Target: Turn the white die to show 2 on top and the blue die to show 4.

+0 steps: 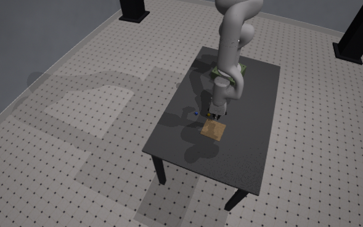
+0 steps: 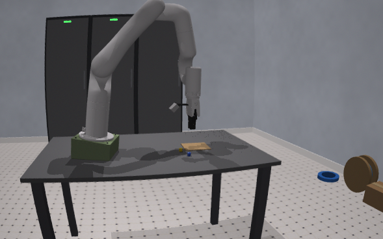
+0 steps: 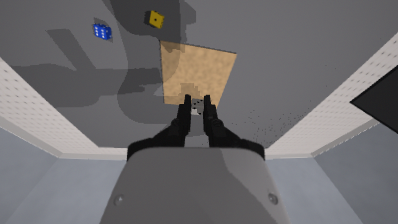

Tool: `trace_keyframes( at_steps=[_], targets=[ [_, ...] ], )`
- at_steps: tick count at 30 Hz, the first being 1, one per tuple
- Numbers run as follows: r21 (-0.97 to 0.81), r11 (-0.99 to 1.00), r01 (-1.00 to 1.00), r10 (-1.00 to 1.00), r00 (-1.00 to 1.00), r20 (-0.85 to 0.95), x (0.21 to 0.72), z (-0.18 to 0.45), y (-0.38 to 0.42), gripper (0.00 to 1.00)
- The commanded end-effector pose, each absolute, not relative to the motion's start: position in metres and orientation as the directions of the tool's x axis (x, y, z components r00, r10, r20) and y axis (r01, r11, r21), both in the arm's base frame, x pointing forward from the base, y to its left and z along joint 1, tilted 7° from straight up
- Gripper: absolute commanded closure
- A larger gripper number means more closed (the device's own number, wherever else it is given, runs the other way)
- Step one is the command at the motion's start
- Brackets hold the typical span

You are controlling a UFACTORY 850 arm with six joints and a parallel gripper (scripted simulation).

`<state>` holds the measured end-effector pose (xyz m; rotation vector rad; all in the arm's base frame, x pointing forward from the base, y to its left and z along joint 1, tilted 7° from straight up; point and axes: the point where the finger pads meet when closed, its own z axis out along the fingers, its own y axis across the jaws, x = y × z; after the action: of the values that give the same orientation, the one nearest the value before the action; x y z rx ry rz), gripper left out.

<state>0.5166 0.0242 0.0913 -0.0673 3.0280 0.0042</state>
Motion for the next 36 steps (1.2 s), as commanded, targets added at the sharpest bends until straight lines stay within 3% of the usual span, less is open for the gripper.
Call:
trace_keyframes(
  at_steps=[1,15,36],
  targets=[
    [-0.039,0.998,-0.04,-0.044,-0.992,-0.114,0.518,0.089,0.024,0.89],
    [-0.039,0.998,-0.04,-0.044,-0.992,-0.114,0.526,0.021,0.022,0.89],
    [-0.039,0.998,-0.04,-0.044,-0.992,-0.114,0.528,-0.002,0.021,0.89]
  ],
)
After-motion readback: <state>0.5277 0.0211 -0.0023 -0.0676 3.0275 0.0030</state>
